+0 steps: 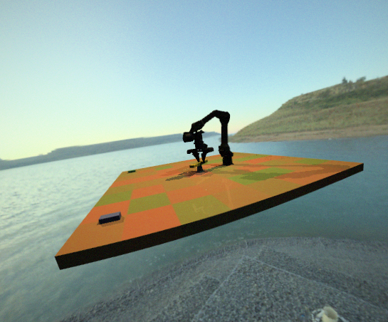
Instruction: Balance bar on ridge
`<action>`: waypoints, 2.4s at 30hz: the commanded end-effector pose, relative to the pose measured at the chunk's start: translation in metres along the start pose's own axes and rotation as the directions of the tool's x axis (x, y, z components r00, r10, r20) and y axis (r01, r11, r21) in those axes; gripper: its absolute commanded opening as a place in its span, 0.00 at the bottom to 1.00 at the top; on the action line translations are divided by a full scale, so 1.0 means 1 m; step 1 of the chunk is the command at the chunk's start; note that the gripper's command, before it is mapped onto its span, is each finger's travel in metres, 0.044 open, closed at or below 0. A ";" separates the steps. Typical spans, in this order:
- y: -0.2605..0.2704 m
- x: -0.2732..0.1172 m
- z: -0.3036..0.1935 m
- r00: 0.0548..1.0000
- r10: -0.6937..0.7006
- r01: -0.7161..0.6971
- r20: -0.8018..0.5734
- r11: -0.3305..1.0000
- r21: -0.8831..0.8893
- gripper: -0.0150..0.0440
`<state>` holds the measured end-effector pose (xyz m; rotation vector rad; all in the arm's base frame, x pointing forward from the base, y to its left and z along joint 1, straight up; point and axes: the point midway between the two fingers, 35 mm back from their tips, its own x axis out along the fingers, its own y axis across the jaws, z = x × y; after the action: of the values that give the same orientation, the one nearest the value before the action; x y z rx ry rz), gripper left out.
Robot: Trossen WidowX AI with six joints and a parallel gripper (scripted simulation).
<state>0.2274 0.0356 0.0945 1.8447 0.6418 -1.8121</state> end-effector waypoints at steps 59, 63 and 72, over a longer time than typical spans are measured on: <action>0.000 0.000 0.000 1.000 0.000 0.000 0.000 1.000 0.000 0.55; 0.000 0.000 0.000 1.000 0.000 0.000 0.000 1.000 0.000 0.55; 0.000 0.000 0.000 1.000 0.000 0.000 0.000 1.000 0.000 0.57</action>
<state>0.2274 0.0356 0.0944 1.8446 0.6418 -1.8121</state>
